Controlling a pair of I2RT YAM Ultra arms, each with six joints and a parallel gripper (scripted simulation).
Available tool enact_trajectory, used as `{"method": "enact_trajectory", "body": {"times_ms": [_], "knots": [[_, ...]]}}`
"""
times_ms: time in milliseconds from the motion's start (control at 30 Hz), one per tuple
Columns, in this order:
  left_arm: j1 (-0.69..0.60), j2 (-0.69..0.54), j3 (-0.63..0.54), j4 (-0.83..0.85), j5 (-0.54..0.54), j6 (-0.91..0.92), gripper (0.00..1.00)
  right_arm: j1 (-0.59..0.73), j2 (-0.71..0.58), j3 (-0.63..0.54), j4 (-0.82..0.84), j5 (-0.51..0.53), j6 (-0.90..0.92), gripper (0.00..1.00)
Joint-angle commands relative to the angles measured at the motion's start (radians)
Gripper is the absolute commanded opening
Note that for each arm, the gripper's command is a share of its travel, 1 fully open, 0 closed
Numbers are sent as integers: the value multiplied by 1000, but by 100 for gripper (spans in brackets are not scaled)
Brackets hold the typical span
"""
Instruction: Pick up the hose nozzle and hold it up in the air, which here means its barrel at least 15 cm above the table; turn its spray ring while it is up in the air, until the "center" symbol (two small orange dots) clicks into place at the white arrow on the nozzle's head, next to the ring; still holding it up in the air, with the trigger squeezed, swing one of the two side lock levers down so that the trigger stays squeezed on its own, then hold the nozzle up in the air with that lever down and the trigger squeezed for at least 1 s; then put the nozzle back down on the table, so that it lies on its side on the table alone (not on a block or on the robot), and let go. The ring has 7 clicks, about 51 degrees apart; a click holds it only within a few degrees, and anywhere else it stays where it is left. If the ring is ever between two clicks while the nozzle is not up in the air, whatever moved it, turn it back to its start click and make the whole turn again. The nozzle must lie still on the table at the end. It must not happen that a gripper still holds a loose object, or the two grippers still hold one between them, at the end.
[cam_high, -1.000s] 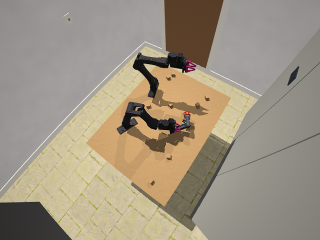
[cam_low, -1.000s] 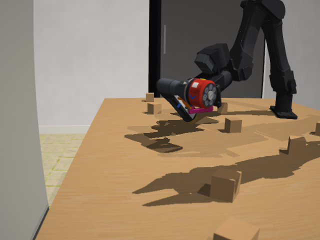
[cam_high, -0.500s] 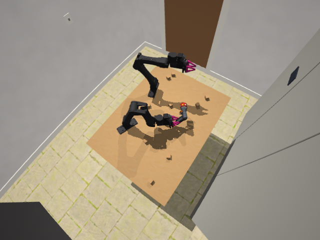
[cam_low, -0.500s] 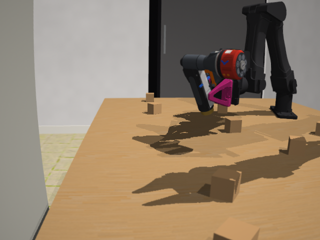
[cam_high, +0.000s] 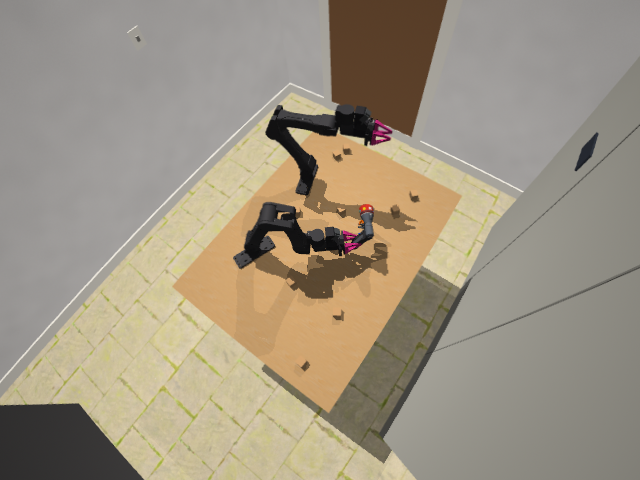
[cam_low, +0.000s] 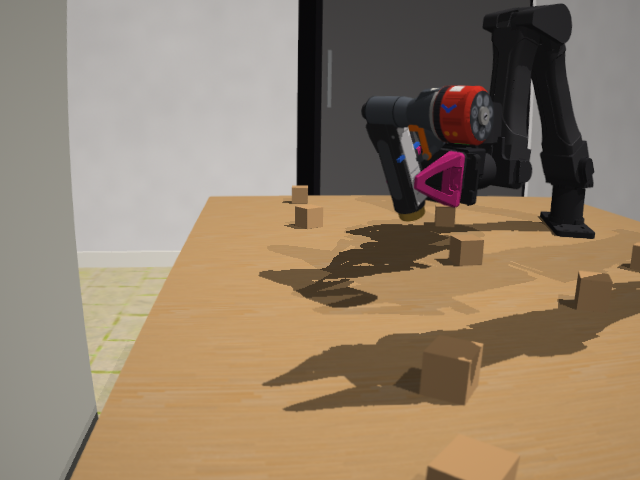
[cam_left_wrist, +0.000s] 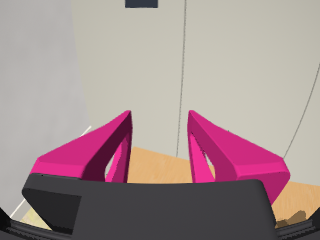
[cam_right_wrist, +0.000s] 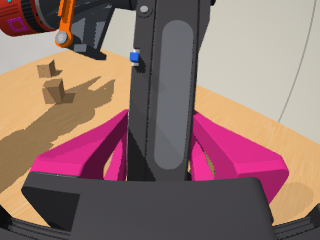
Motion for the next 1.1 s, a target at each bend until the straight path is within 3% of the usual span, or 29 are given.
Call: {"method": "enact_trajectory", "body": {"times_ms": [0,167,200,733,767,1067], "knots": [[-3,8,45,18,-4,-6,37,-1,-41,22,86,-12,7,36],[-3,8,45,18,-4,-6,37,-3,-43,4,80,-13,5,36],[-3,8,45,18,-4,-6,87,-9,-49,0,79,-15,4,36],[-1,0,36,17,-4,-4,87,-4,-49,-2,64,-12,1,36],[-13,38,-19,18,23,-31,87,-9,-55,-7,64,-13,3,36],[-13,101,-77,195,285,-354,87,-9,-55,-7,64,-13,3,36]]}}
